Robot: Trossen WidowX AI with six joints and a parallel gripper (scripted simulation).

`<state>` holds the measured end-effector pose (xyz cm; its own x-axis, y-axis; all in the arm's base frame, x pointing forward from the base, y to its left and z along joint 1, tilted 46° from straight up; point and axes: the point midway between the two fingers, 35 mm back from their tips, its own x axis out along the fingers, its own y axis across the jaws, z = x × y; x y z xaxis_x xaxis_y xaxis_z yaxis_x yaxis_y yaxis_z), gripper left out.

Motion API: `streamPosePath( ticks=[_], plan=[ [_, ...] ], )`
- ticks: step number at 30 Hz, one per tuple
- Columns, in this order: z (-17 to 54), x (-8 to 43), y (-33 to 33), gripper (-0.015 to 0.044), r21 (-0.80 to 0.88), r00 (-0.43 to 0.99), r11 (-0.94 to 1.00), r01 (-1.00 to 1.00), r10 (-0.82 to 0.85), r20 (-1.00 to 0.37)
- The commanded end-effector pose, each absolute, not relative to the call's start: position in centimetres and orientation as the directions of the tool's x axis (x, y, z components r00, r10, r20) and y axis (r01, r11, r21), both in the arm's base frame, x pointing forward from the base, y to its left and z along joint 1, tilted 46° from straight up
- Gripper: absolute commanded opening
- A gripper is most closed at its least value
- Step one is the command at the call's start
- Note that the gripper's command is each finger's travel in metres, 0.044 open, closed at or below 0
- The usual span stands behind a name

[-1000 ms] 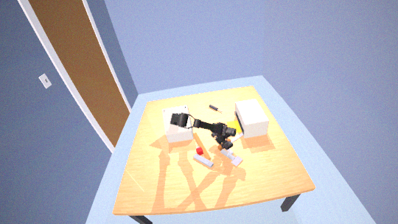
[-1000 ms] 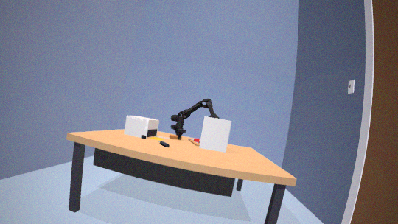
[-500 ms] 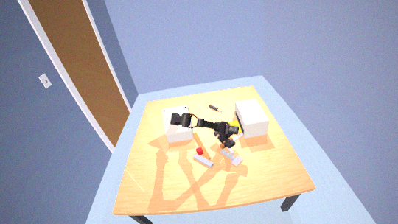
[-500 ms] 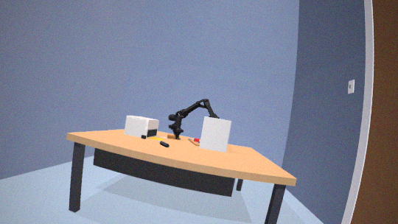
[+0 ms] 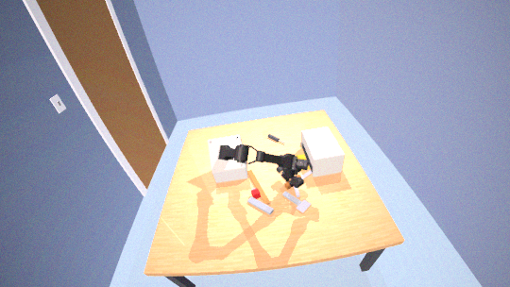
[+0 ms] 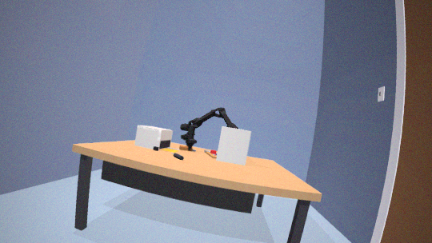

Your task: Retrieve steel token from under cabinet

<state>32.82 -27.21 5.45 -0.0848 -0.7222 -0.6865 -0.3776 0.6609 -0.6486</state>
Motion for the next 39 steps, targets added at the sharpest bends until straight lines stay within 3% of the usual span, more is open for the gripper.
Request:
streamPosePath(
  ticks=[1,39],
  plan=[
    [5.1,33.6,-27.0,0.0,-0.649,-0.08,0.662,-0.376,-0.721,-0.689],
    [3.0,33.3,-25.1,0.0,-0.648,-0.081,0.662,-0.376,-0.72,-0.689]
  ],
)
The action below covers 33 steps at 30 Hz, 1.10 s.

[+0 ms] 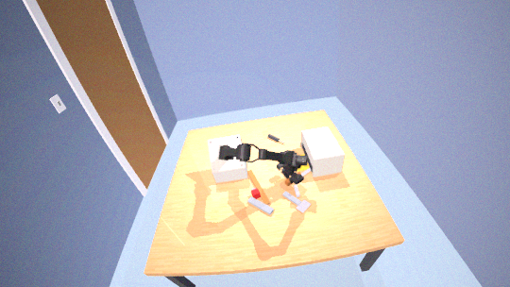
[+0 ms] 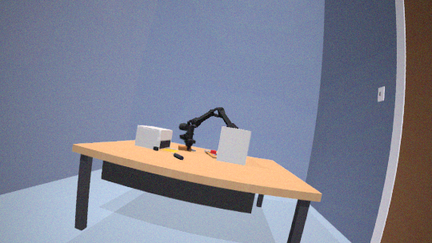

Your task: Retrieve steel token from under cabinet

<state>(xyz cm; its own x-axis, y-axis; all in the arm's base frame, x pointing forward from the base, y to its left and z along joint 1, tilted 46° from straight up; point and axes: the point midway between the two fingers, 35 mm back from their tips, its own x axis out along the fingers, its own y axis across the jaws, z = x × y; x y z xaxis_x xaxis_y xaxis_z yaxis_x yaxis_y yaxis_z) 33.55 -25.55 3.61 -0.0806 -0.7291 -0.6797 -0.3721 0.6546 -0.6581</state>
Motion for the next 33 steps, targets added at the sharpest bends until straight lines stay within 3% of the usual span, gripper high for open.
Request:
streamPosePath(
  ticks=[1,33],
  plan=[
    [2.9,33.2,-25.0,0.0,-0.648,-0.081,0.663,-0.376,-0.72,-0.689],
    [1.2,32.2,-23.3,0.0,-0.647,-0.081,0.663,-0.377,-0.719,-0.69]
  ],
)
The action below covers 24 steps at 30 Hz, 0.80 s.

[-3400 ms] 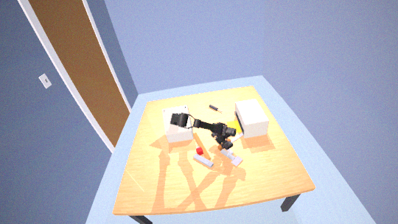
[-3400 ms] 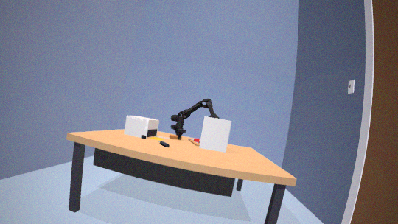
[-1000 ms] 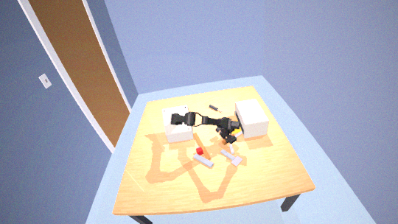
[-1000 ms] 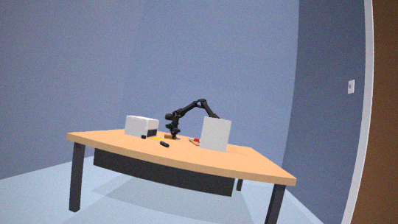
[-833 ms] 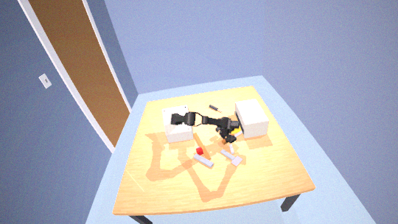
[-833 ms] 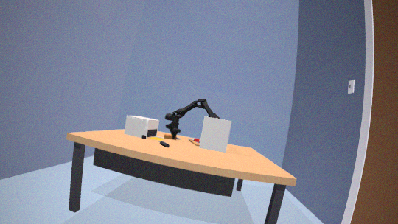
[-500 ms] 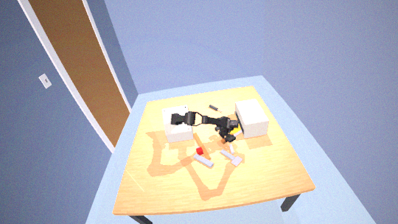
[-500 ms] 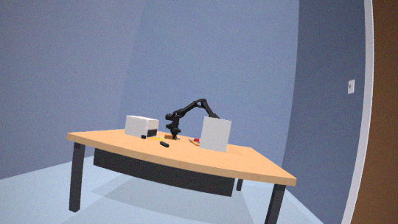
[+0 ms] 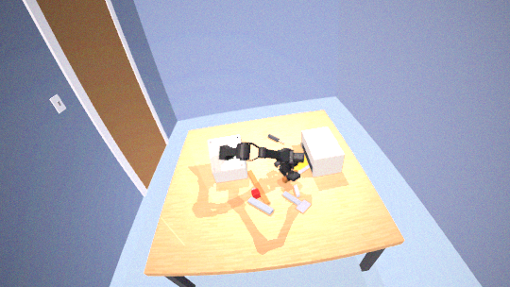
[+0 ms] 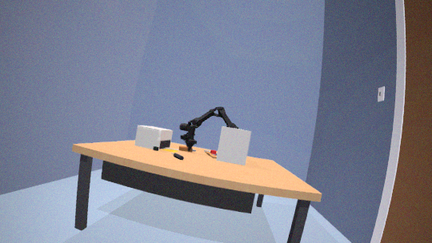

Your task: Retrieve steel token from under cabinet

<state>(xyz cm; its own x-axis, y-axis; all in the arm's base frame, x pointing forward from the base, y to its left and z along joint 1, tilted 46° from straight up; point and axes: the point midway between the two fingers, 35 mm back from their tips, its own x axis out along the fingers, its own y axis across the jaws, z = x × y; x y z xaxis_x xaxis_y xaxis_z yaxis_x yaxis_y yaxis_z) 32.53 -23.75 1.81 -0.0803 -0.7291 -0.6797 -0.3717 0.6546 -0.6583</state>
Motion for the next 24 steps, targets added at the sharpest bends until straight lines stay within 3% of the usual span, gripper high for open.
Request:
streamPosePath(
  ticks=[1,24],
  plan=[
    [1.1,32.2,-23.2,0.0,-0.647,-0.081,0.663,-0.377,-0.719,-0.69],
    [-0.1,31.4,-22.0,0.0,-0.646,-0.082,0.664,-0.377,-0.719,-0.691]
  ],
)
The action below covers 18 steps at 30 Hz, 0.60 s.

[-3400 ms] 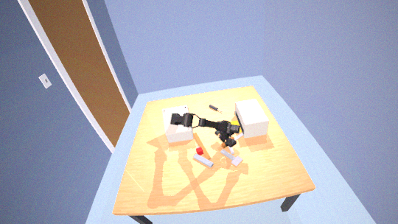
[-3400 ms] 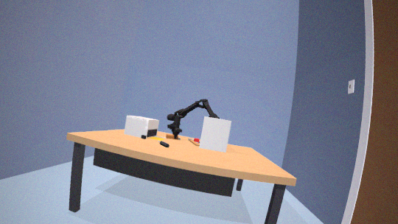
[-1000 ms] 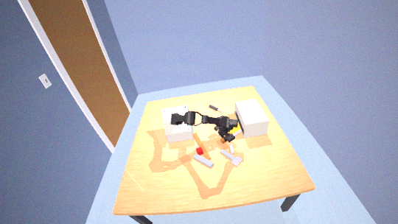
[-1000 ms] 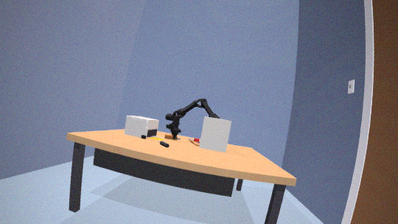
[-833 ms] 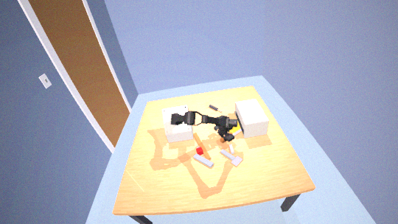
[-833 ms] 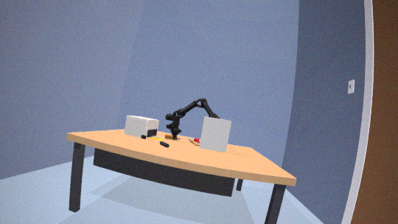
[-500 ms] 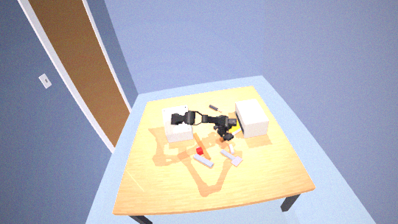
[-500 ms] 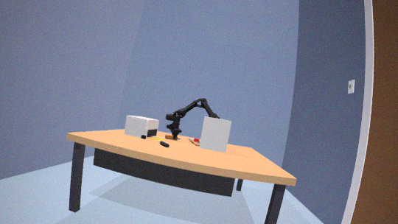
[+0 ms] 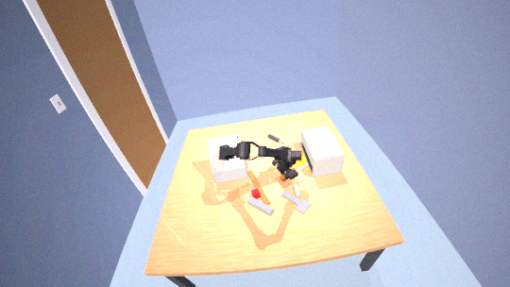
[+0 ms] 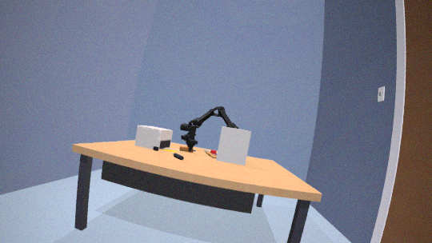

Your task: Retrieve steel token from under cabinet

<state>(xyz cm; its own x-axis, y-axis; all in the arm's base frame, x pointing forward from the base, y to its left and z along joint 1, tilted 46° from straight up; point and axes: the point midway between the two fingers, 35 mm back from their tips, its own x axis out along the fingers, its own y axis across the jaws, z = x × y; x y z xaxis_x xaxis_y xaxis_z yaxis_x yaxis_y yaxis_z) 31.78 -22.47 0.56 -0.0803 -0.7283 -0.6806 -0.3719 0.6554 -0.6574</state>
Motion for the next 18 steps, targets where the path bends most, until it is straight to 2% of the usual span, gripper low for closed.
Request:
streamPosePath(
  ticks=[1,18],
  plan=[
    [-0.11,31.41,-21.94,0.0,-0.646,-0.082,0.664,-0.377,-0.719,-0.691],
    [-0.54,31.15,-21.49,0.0,-0.646,-0.082,0.664,-0.377,-0.718,-0.691]
  ],
)
